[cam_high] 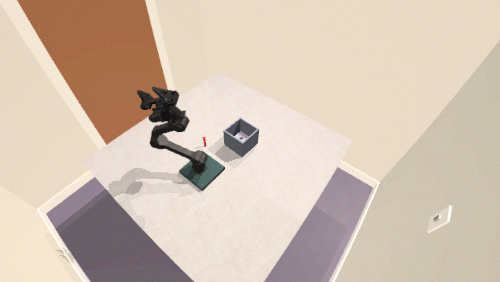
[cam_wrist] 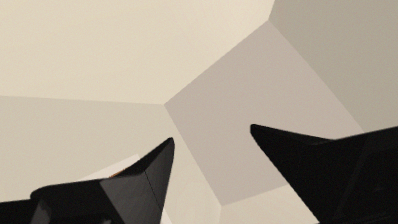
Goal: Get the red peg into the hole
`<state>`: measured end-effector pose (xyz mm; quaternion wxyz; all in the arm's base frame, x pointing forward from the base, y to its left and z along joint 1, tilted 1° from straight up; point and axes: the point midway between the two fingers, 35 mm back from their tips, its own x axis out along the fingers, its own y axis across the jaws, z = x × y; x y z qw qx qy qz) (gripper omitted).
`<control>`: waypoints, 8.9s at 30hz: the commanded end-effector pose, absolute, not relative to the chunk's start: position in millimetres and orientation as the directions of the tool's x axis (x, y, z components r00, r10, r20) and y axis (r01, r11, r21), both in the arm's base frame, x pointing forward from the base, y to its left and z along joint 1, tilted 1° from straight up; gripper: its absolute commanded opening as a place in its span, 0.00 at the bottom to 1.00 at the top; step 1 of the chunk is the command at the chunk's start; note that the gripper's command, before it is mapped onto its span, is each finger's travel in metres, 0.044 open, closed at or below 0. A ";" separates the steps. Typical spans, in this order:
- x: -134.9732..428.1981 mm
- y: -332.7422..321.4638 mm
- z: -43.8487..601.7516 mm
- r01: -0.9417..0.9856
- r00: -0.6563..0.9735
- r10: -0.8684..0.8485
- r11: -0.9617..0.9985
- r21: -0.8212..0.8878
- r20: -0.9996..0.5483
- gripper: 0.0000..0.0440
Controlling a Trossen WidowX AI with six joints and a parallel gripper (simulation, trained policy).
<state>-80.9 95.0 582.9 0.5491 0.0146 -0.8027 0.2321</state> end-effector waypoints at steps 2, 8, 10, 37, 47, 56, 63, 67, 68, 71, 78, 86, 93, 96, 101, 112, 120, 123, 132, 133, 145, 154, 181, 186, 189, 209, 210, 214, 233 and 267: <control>-78.4 83.8 587.9 -0.277 -0.392 0.194 0.908 -0.316 0.900 0.99; -65.9 36.1 603.6 -0.323 -0.356 0.033 0.933 -0.157 0.934 1.00; -59.9 18.1 608.1 -0.349 -0.336 -0.028 0.932 -0.097 0.941 1.00; 83.9 -150.6 593.8 -0.658 0.231 -0.628 0.462 0.594 0.744 1.00; 148.8 -170.6 558.9 -0.640 0.476 -0.683 0.162 0.751 0.554 1.00; 202.2 -167.9 522.7 -0.551 0.668 -0.648 -0.102 0.828 0.365 1.00; 238.1 -154.6 493.4 -0.442 0.787 -0.578 -0.285 0.851 0.215 1.00; 255.8 -143.5 476.6 -0.367 0.842 -0.524 -0.377 0.850 0.131 1.00; 259.9 -140.4 472.4 -0.347 0.853 -0.510 -0.399 0.849 0.110 1.00; 271.3 -130.4 459.9 -0.285 0.885 -0.463 -0.459 0.841 0.048 1.00; 293.0 -103.5 431.2 -0.132 0.935 -0.344 -0.571 0.810 -0.091 1.00; 309.0 -68.7 399.5 0.053 0.952 -0.198 -0.649 0.759 -0.235 1.00; 315.6 -36.1 372.6 0.216 0.935 -0.069 -0.669 0.712 -0.349 1.00; 316.3 -21.9 360.8 0.287 0.918 -0.015 -0.664 0.690 -0.396 1.00; 314.8 1.7 340.2 0.405 0.878 0.072 -0.640 0.653 -0.474 0.99; 297.6 51.3 288.0 0.661 0.720 0.233 -0.519 0.542 -0.654 0.99; 274.4 81.5 248.6 0.818 0.551 0.306 -0.380 0.431 -0.776 1.00; 264.1 90.6 234.7 0.865 0.483 0.320 -0.322 0.386 -0.815 1.00; 232.5 108.8 197.3 0.959 0.277 0.315 -0.149 0.241 -0.907 1.00; 229.1 110.0 193.5 0.965 0.256 0.311 -0.132 0.225 -0.915 1.00; 194.0 114.7 153.3 0.998 0.036 0.238 0.050 0.049 -0.971 1.00; 175.7 111.1 126.6 0.990 -0.069 0.188 0.138 -0.044 -0.980 1.00; 168.0 96.7 42.5 0.981 -0.115 0.123 0.168 -0.094 -0.986 0.73; 172.1 98.3 35.7 0.978 -0.114 0.123 0.187 -0.089 -0.986 0.44; 174.4 99.5 33.8 0.976 -0.112 0.125 0.202 -0.085 -0.986 0.26; 200.3 110.7 86.0 0.970 0.053 0.259 0.215 0.111 -0.964 0.00; 201.6 110.4 90.7 0.968 0.065 0.264 0.216 0.124 -0.962 0.00; 206.9 107.6 110.3 0.959 0.113 0.278 0.221 0.178 -0.954 0.00; 226.1 54.1 194.0 0.902 0.319 0.181 0.243 0.357 -0.930 0.00; 255.5 -45.3 190.8 0.951 0.248 0.022 0.188 0.247 -0.969 0.00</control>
